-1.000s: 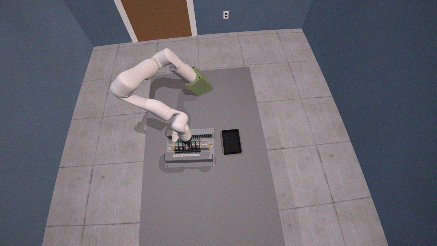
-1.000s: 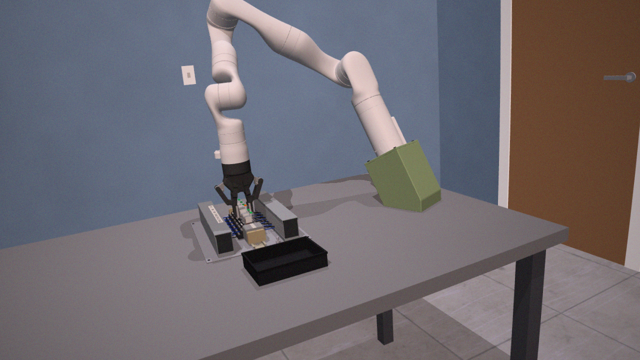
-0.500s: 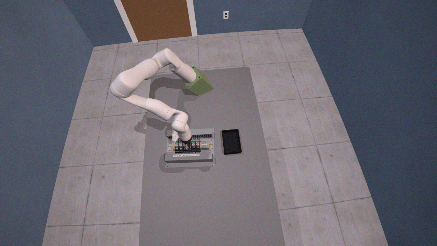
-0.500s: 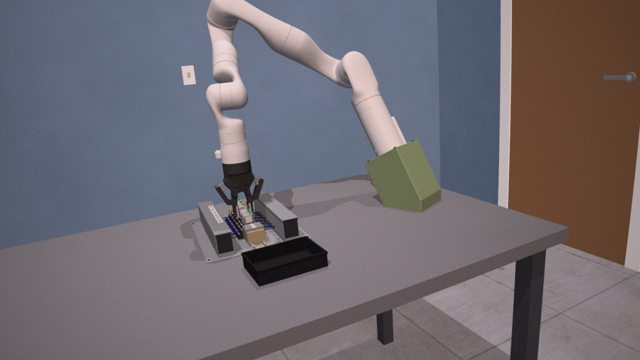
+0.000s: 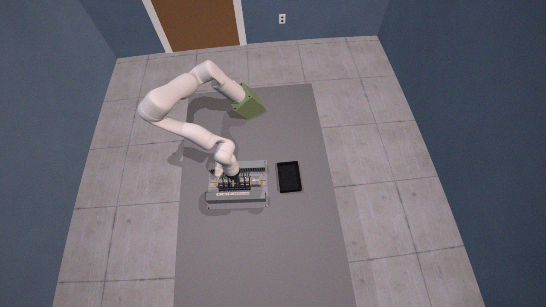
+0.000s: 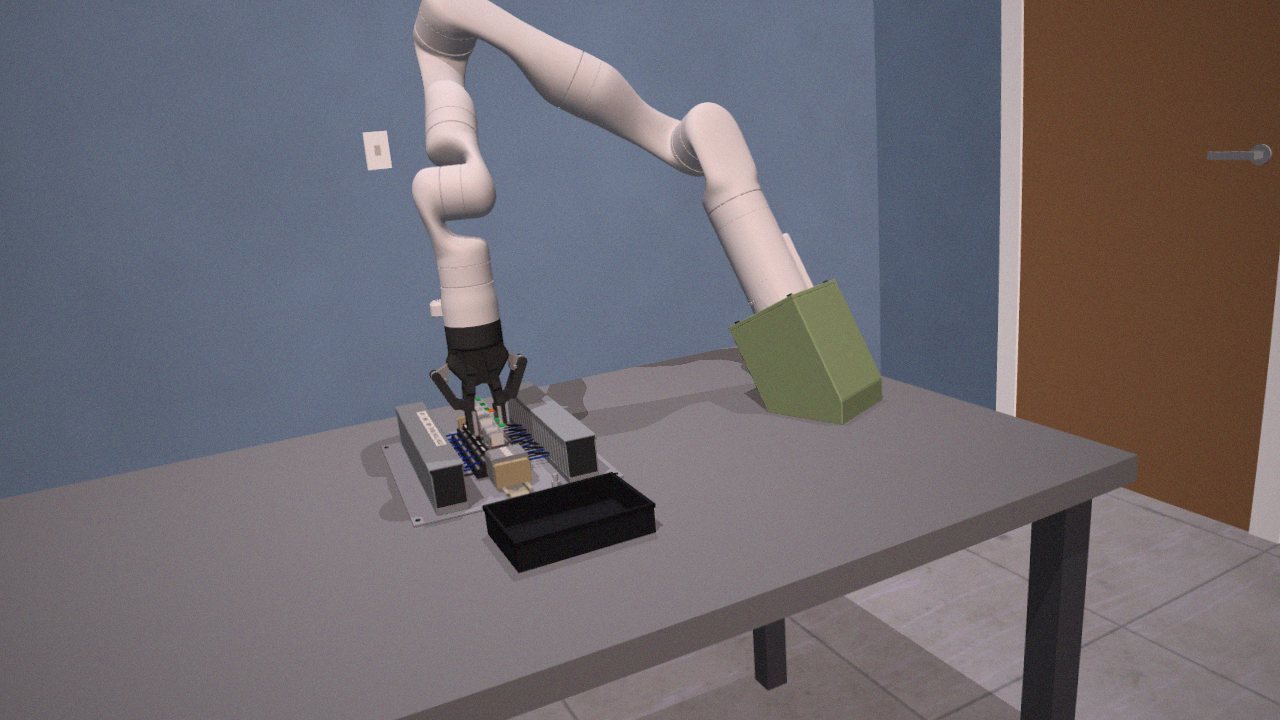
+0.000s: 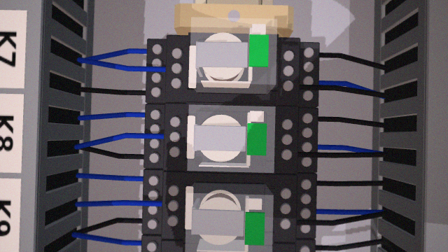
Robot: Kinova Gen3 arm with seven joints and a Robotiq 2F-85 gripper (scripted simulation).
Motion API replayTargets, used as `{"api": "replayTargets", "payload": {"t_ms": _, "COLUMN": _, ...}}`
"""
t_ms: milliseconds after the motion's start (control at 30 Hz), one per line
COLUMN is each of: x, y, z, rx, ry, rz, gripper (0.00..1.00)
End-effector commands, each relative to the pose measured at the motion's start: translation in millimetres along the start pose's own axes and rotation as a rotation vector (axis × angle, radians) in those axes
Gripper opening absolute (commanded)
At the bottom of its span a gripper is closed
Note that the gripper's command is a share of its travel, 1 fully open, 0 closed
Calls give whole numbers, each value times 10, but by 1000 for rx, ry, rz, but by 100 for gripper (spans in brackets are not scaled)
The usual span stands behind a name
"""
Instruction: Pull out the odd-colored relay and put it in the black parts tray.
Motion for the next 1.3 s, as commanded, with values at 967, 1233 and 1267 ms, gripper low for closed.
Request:
{"api": "replayTargets", "payload": {"t_ms": 967, "x": -20, "y": 435, "z": 8, "rx": -2, "ry": -4, "rz": -10, "gripper": 0}}
{"api": "replayTargets", "payload": {"t_ms": 1233, "x": -18, "y": 561, "z": 9, "rx": -2, "ry": -4, "rz": -10, "gripper": 0}}
{"api": "replayTargets", "payload": {"t_ms": 1267, "x": -18, "y": 578, "z": 9, "rx": -2, "ry": -4, "rz": -10, "gripper": 0}}
Point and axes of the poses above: the point where the finger pads meet when closed, its own y axis back along the fingers, its own x axis across the jaws, z = x × y, the point moved 4 cm from there along y, back along the fingers, and after that the axes turned 8 degrees about y, right-handed, at the moved point
